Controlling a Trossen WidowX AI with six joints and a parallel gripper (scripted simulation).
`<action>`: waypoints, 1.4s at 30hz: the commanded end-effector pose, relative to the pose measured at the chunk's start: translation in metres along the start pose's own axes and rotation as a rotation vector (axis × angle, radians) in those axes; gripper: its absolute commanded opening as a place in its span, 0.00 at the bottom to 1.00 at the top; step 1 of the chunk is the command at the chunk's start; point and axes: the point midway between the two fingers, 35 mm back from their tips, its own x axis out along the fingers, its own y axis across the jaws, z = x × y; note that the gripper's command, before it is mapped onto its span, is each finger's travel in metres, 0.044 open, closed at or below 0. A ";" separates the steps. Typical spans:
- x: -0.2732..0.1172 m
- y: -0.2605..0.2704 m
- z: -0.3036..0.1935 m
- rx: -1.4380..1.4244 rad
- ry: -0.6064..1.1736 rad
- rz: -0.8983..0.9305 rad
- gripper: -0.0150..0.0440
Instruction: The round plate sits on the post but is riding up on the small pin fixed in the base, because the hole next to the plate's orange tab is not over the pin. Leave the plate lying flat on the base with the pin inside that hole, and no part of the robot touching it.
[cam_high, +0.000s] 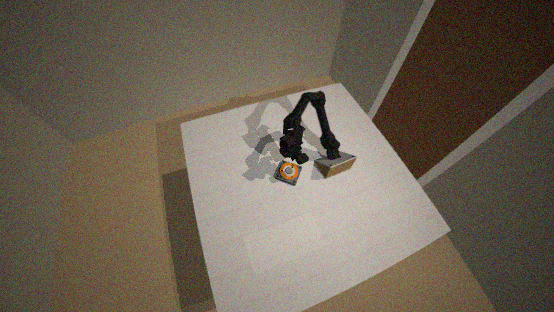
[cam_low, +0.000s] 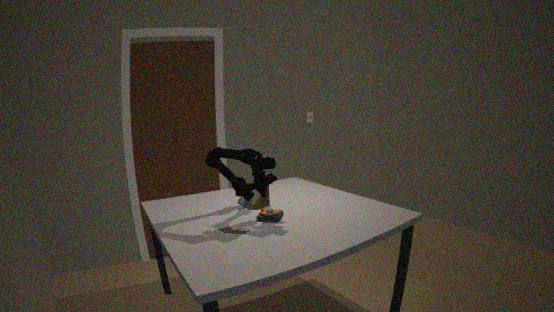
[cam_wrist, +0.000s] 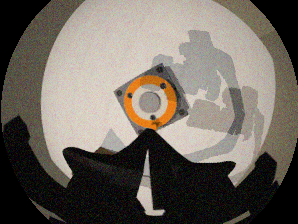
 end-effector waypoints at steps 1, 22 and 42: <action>0.021 0.009 -0.024 0.145 0.113 -0.145 0.25; 0.062 0.007 -0.029 0.146 0.112 -0.145 0.25; 0.067 -0.013 -0.027 0.146 0.112 -0.147 0.25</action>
